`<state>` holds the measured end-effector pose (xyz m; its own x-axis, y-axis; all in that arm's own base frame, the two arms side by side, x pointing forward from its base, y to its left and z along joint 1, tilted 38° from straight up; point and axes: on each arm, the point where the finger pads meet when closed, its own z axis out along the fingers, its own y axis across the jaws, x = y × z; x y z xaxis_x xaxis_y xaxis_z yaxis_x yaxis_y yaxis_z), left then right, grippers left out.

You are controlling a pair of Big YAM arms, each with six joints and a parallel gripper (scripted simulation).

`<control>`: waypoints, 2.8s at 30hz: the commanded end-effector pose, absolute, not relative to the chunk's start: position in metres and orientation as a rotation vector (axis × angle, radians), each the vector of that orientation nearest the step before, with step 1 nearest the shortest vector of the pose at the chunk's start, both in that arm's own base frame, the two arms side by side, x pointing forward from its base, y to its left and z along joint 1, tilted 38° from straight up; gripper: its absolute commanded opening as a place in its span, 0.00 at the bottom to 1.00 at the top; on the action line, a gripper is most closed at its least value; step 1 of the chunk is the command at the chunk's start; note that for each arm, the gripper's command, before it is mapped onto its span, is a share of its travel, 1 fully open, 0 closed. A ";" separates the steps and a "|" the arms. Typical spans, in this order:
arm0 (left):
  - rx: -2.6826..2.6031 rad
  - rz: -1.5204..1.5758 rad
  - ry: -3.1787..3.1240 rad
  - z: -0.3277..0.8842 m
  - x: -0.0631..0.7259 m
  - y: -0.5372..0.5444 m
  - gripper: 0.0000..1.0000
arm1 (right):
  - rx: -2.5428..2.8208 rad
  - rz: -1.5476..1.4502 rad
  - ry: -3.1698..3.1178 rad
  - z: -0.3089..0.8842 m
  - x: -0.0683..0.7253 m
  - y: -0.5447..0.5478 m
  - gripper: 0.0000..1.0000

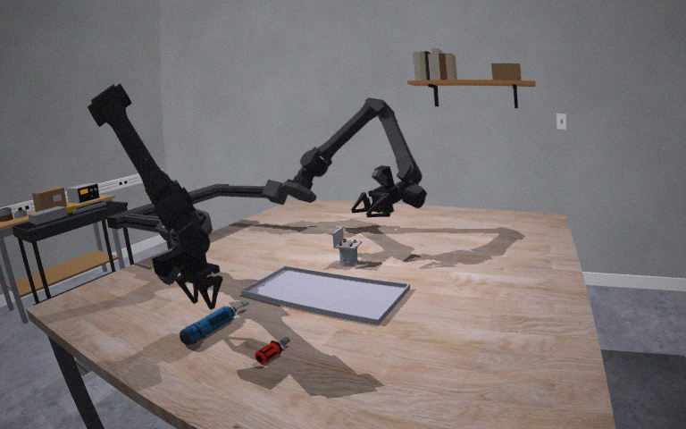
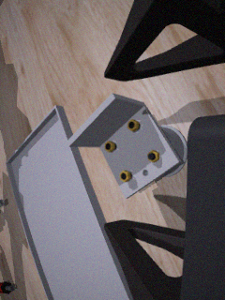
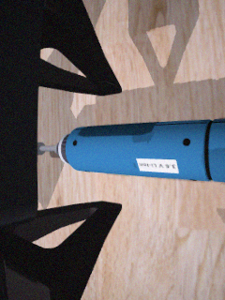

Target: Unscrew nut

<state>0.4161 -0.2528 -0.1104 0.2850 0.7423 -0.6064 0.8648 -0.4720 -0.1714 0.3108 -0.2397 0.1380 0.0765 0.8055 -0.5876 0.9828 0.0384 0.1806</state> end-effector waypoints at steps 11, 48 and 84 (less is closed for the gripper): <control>2.355 -0.884 1.446 -0.110 0.442 -0.246 0.86 | 1.802 -0.401 1.751 0.147 0.318 -0.241 0.65; 2.348 -0.921 1.488 -0.184 0.445 -0.195 0.86 | 1.802 -0.401 1.751 0.147 0.318 -0.241 0.65; 2.371 -0.964 1.486 -0.217 0.428 -0.194 0.86 | 1.802 -0.401 1.751 0.147 0.318 -0.241 0.65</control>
<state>0.4372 -0.1804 -0.2088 0.2839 0.7423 -0.6070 0.8670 -0.4691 -0.1681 0.3108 -0.2397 0.1380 0.0765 0.8055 -0.5876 0.9828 0.0384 0.1806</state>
